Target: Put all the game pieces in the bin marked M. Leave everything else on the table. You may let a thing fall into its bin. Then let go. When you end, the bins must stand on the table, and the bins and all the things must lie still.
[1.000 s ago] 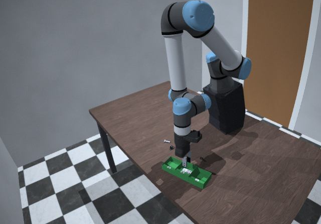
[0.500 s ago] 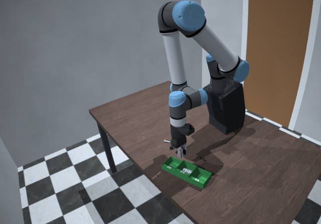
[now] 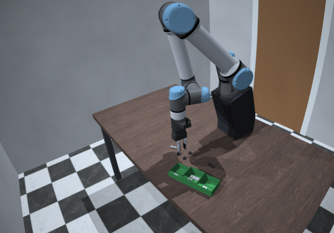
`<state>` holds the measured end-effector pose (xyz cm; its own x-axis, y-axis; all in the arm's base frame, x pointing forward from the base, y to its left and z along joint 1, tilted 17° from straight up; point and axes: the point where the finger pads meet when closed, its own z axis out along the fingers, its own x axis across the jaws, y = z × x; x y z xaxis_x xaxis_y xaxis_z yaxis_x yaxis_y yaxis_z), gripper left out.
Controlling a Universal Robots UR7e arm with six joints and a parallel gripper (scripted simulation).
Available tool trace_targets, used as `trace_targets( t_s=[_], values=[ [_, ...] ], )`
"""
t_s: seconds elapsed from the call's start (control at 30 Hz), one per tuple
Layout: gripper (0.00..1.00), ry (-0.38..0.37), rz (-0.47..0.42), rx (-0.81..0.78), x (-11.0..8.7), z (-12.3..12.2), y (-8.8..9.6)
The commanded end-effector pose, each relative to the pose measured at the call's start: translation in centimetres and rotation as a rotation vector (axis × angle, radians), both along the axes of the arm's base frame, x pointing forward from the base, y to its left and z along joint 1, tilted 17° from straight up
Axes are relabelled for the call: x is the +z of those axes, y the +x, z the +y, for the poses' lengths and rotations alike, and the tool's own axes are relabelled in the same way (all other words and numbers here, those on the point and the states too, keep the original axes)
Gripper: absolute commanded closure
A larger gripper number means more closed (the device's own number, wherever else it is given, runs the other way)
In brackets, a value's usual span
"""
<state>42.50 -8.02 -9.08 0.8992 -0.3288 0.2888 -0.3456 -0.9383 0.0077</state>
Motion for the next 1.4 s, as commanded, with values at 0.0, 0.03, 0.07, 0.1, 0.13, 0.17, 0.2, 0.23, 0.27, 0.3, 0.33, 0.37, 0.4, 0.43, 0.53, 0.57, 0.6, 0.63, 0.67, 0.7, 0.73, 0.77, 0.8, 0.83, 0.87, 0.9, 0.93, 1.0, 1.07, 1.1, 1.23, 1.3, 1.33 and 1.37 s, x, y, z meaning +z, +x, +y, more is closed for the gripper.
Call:
trace_targets(
  t_s=[0.0, 0.03, 0.07, 0.1, 0.13, 0.17, 0.2, 0.23, 0.27, 0.3, 0.33, 0.37, 0.4, 0.43, 0.53, 0.57, 0.6, 0.63, 0.67, 0.7, 0.73, 0.77, 0.8, 0.83, 0.87, 0.9, 0.93, 1.0, 1.07, 1.1, 1.23, 1.3, 1.33, 1.37],
  values=[
    [0.36, 0.007, -0.014, 0.011, 0.2, -4.4, -2.2],
    [0.36, 0.007, -0.014, 0.011, 0.2, -5.1, -2.5],
    [0.36, 0.007, -0.013, 0.011, 0.2, -5.7, -2.8],
    [0.36, 0.008, -0.013, 0.011, 0.2, -5.9, -2.9],
    [0.36, 0.008, -0.013, 0.011, 0.2, -6.1, -3.0],
    [0.36, 0.008, -0.013, 0.011, 0.2, -6.3, -3.0],
    [0.36, 0.008, -0.013, 0.011, 0.2, -6.3, -3.1],
    [0.36, 0.008, -0.013, 0.011, 0.2, -6.4, -3.1],
    [0.36, 0.007, -0.014, 0.011, 0.2, -6.4, -3.0],
    [0.36, 0.006, -0.014, 0.011, 0.2, -6.4, -2.9],
    [0.36, 0.005, -0.015, 0.011, 0.2, -6.3, -2.8],
    [0.36, 0.005, -0.015, 0.011, 0.2, -6.3, -2.8],
    [0.36, 0.005, -0.015, 0.011, 0.2, -6.3, -2.8],
    [0.36, 0.006, -0.014, 0.011, 0.2, -6.1, -2.8],
    [0.36, 0.007, -0.014, 0.013, 0.2, -5.4, -2.5],
    [0.36, 0.006, -0.013, 0.013, 0.2, -5.3, -2.5],
    [0.36, 0.006, -0.013, 0.013, 0.2, -5.2, -2.4],
    [0.36, 0.006, -0.013, 0.013, 0.2, -5.0, -2.4],
    [0.36, 0.006, -0.013, 0.013, 0.2, -4.9, -2.3],
    [0.36, 0.006, -0.013, 0.013, 0.2, -4.8, -2.3],
    [0.36, 0.006, -0.013, 0.013, 0.2, -4.6, -2.2],
    [0.36, 0.006, -0.013, 0.013, 0.2, -4.6, -2.2],
    [0.36, 0.006, -0.013, 0.013, 0.2, -4.5, -2.2],
    [0.36, 0.006, -0.013, 0.013, 0.2, -4.4, -2.1],
    [0.36, 0.006, -0.013, 0.013, 0.2, -4.4, -2.1],
    [0.36, 0.006, -0.013, 0.013, 0.2, -4.3, -2.1],
    [0.36, 0.006, -0.013, 0.013, 0.2, -4.3, -2.1],
    [0.36, 0.006, -0.013, 0.013, 0.2, -4.3, -2.1],
    [0.36, 0.006, -0.014, 0.012, 0.2, -4.4, -2.1],
    [0.36, 0.006, -0.014, 0.012, 0.2, -4.4, -2.1],
    [0.36, 0.006, -0.013, 0.012, 0.2, -4.4, -2.1],
    [0.36, 0.006, -0.013, 0.012, 0.2, -4.4, -2.1],
    [0.36, 0.006, -0.013, 0.012, 0.2, -4.5, -2.1],
    [0.36, 0.006, -0.013, 0.012, 0.2, -4.5, -2.1]
  ],
)
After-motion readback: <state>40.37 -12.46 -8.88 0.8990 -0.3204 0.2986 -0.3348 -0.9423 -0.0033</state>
